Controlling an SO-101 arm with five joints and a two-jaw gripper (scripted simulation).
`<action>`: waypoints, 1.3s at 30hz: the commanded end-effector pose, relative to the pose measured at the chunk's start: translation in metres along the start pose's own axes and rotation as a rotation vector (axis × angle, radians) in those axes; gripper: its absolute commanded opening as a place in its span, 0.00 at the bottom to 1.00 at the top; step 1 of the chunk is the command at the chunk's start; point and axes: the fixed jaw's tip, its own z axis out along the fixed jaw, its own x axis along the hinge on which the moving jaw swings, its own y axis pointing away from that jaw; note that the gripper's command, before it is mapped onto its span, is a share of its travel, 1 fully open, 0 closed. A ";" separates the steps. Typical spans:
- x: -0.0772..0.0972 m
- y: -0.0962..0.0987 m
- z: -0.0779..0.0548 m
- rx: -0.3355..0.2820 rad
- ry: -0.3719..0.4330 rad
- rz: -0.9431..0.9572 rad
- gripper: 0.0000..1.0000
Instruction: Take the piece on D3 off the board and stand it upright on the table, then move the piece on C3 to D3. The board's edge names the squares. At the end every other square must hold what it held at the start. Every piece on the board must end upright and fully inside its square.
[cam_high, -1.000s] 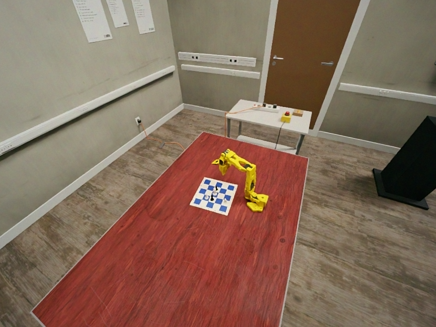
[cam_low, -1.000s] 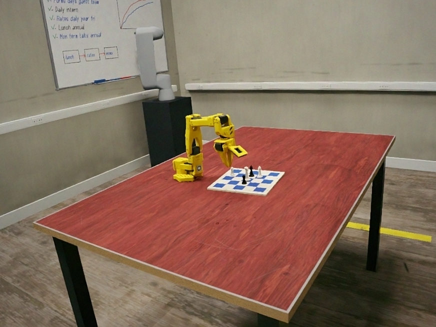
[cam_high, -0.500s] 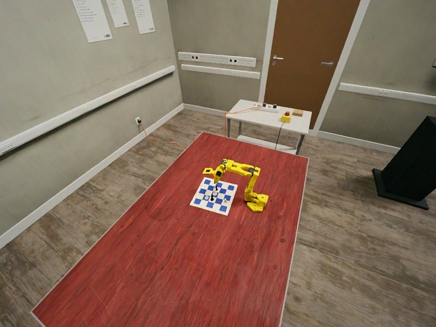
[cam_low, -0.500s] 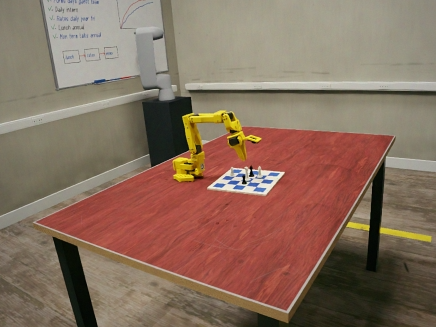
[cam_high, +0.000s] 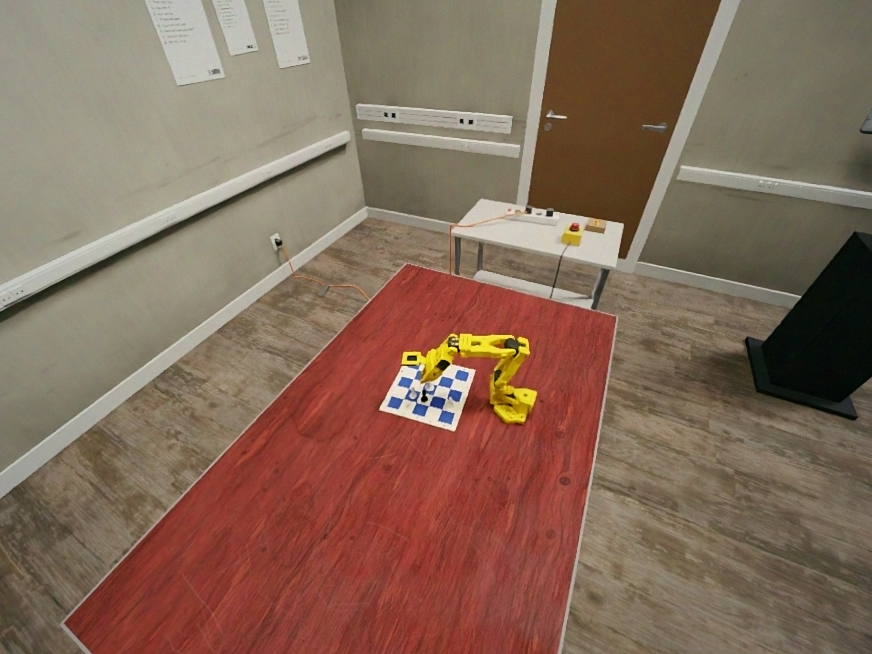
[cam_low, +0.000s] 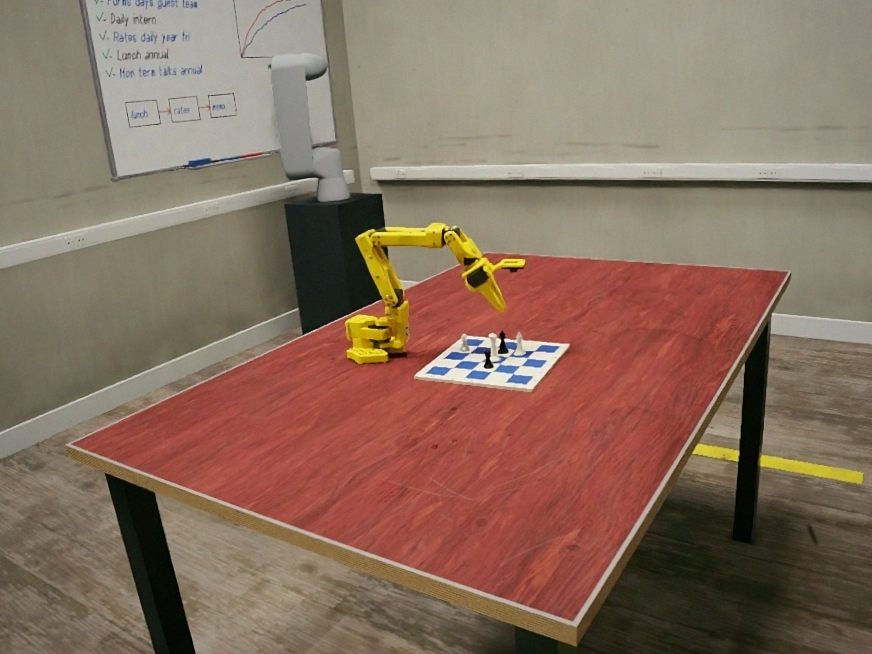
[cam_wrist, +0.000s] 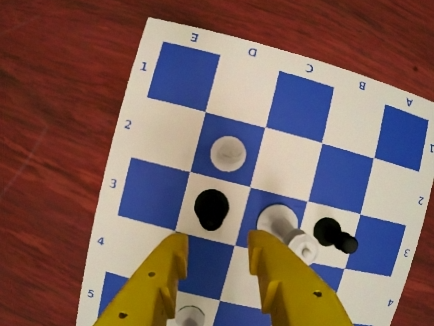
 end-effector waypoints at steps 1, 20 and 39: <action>0.001 0.002 -0.001 -0.005 -0.009 0.002 0.10; 0.007 0.004 0.002 -0.010 -0.008 -0.006 0.10; 0.018 0.004 0.022 -0.010 -0.008 -0.006 0.10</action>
